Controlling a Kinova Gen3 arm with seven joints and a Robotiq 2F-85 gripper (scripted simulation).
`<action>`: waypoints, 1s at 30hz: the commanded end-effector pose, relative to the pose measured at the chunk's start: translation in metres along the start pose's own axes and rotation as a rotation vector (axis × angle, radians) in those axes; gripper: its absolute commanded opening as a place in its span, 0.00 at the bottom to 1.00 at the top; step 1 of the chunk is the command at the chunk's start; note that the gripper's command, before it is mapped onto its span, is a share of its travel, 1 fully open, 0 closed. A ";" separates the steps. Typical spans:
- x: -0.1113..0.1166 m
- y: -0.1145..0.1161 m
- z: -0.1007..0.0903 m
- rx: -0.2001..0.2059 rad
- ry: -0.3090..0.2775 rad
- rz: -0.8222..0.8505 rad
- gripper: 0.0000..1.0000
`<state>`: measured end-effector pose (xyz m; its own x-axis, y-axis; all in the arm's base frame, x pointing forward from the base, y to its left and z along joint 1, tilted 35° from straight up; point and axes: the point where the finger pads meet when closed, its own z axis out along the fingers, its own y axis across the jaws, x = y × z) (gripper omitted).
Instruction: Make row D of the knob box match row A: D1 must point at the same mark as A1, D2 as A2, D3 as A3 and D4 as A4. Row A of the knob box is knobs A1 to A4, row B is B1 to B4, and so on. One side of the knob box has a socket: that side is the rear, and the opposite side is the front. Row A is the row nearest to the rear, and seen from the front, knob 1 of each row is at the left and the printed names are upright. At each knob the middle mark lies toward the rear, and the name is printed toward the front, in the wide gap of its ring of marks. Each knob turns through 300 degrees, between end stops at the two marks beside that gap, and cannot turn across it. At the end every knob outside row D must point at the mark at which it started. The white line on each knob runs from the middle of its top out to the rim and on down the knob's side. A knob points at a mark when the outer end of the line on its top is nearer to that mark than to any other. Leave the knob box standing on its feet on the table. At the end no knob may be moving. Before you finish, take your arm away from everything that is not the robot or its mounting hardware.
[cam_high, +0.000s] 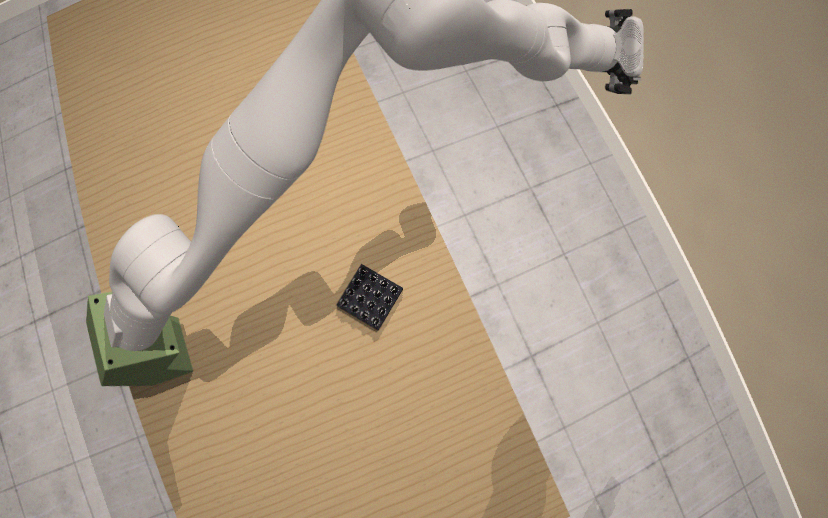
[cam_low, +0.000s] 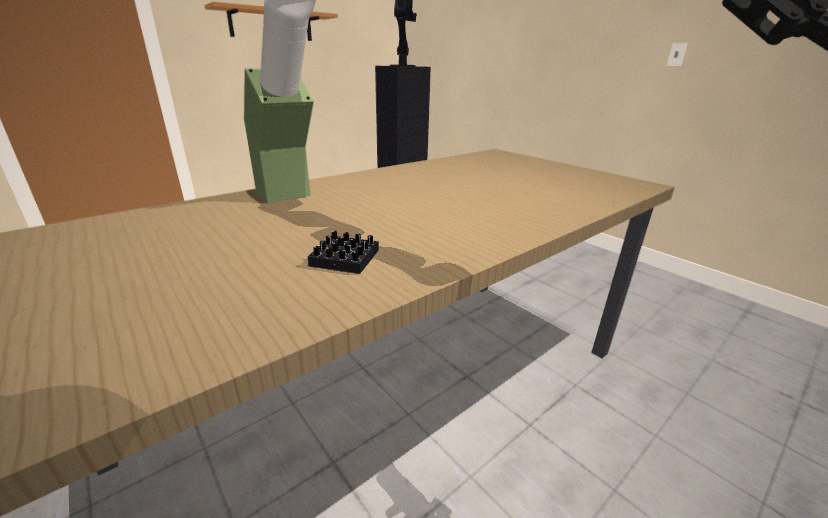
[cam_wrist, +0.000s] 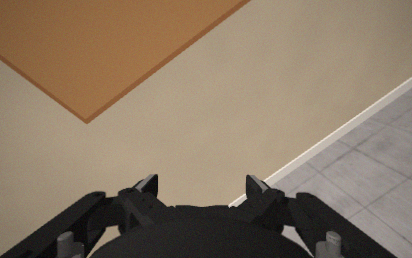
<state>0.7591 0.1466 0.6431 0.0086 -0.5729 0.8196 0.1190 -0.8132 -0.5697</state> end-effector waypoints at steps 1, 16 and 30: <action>-0.002 0.008 0.001 -0.010 -0.002 -0.002 1.00; -0.040 0.055 0.000 -0.069 -0.046 -0.001 1.00; -0.058 0.079 -0.002 -0.098 -0.069 0.000 1.00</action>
<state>0.7661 0.1174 0.5486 0.0808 -0.5668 0.8199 0.0217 -0.8214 -0.5699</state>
